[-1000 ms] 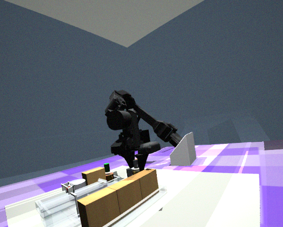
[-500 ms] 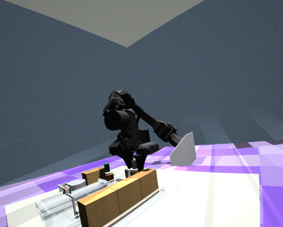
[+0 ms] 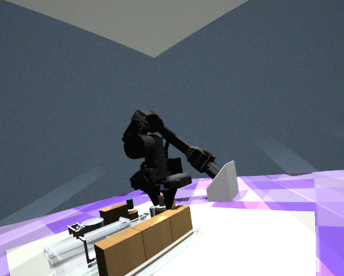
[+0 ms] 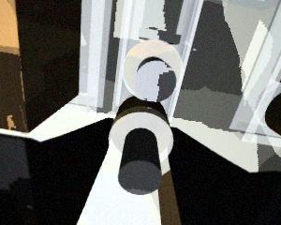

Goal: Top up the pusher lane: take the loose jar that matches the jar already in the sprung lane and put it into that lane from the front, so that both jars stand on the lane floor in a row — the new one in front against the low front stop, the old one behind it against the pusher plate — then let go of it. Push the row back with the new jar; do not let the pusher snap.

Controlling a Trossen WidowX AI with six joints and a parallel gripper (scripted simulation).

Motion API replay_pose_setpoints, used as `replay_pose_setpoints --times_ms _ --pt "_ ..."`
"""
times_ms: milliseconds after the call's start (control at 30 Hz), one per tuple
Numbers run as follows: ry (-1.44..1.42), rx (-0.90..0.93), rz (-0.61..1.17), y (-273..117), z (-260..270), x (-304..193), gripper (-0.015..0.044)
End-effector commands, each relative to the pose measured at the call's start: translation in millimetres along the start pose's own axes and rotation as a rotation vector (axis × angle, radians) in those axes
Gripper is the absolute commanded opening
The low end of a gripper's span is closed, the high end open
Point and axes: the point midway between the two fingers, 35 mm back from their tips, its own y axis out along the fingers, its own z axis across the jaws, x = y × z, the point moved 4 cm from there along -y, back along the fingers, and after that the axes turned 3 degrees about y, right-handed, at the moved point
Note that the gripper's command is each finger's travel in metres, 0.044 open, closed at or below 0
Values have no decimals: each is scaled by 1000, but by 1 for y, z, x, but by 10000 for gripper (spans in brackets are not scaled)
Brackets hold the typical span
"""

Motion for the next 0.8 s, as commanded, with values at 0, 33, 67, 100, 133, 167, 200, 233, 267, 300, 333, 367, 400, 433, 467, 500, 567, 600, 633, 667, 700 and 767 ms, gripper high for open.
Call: replay_pose_setpoints --times_ms 0,33,67,100,133,167,200,233,267,300,333,367,400,433,467,500,567,600,633,667,700,767 --pt "14 -2 -19 -2 -1 8 0" --pt "14 -2 -19 -2 -1 9 0" --pt "14 -2 -19 -2 -1 9 0" --pt "14 -2 -19 -2 -1 10 0" --pt "14 -2 -19 -2 -1 10 0" --pt "14 -2 -19 -2 -1 11 0" --pt "14 -2 -19 -2 -1 11 0" --pt "14 -2 -19 -2 -1 12 0" --pt "14 -2 -19 -2 -1 12 0" --pt "14 -2 -19 -2 -1 13 0" --pt "14 -2 -19 -2 -1 13 0" --pt "14 -2 -19 -2 -1 13 0" --pt "14 -2 -19 -3 -1 14 0" --pt "14 -2 -19 -3 -2 14 0" --pt "14 -2 -19 -3 -2 15 0" --pt "14 -2 -19 -3 -2 15 0" --pt "14 -2 -19 -3 -2 16 0" --pt "14 -2 -19 -3 -2 17 0" --pt "14 -2 -19 -4 -2 17 0" --pt "15 -2 -19 -4 -2 18 0" --pt "15 -2 -19 -4 -2 18 0" --pt "15 -2 -19 -4 -2 19 0"
